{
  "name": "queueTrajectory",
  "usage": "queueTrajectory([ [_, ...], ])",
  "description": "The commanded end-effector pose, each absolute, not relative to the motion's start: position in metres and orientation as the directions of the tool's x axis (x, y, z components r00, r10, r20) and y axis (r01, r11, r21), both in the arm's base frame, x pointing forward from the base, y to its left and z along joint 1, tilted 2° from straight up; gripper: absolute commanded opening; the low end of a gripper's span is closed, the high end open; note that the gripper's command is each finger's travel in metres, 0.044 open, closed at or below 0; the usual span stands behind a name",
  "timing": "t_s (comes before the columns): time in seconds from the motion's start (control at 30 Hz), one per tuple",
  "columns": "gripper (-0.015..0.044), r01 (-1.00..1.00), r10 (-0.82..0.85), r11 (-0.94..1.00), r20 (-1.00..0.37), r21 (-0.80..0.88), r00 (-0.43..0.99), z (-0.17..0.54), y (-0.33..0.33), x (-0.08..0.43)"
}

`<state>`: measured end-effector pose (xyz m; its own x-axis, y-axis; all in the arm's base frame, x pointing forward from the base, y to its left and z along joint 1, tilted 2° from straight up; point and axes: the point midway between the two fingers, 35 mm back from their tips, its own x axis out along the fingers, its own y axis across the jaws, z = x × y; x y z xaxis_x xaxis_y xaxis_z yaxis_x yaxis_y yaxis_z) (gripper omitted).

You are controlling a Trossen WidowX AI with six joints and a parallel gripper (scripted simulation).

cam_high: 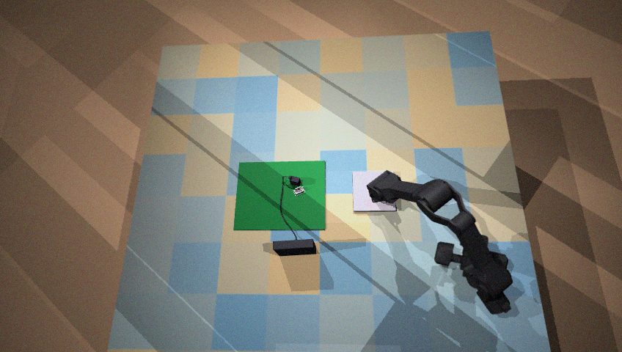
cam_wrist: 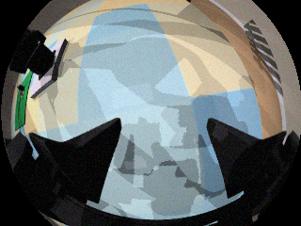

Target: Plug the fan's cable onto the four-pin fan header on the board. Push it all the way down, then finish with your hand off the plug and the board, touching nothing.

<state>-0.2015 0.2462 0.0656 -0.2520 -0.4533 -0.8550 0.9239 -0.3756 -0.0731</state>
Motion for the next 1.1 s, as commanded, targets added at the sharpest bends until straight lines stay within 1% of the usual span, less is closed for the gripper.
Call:
queueTrajectory([
  [0.0,0.0426,0.924,-0.453,-0.376,-0.855,-0.073,-0.252,0.066,0.246,-0.201],
  [0.03,0.0440,0.924,-0.453,-0.376,-0.855,-0.073,-0.252,0.066,0.246,-0.201],
  [0.1,0.0440,0.904,-0.438,-0.423,-0.860,-0.060,-0.262,0.068,0.252,-0.194],
  [0.23,0.0440,0.737,-0.342,-0.676,-0.889,0.007,-0.305,0.082,0.283,-0.148],
  [0.33,0.0440,0.549,-0.264,-0.834,-0.909,0.047,-0.324,0.093,0.301,-0.108],
  [0.43,0.0440,0.323,-0.187,-0.943,-0.926,0.076,-0.328,0.103,0.313,-0.065],
  [0.53,0.0440,0.072,-0.115,-0.993,-0.941,0.097,-0.319,0.114,0.319,-0.022],
  [0.6,0.0440,-0.101,-0.070,-0.989,-0.949,0.106,-0.307,0.120,0.319,0.008],
  [0.7,0.0440,-0.357,-0.011,-0.927,-0.960,0.115,-0.281,0.129,0.313,0.052],
  [0.8,0.0440,-0.594,0.050,-0.797,-0.969,0.108,-0.244,0.136,0.302,0.100],
  [0.93,0.0440,-0.841,0.113,-0.533,-0.978,0.090,-0.176,0.145,0.275,0.161],
  [1.07,0.0440,-0.978,0.151,-0.199,-0.984,0.064,-0.096,0.155,0.237,0.215],
])
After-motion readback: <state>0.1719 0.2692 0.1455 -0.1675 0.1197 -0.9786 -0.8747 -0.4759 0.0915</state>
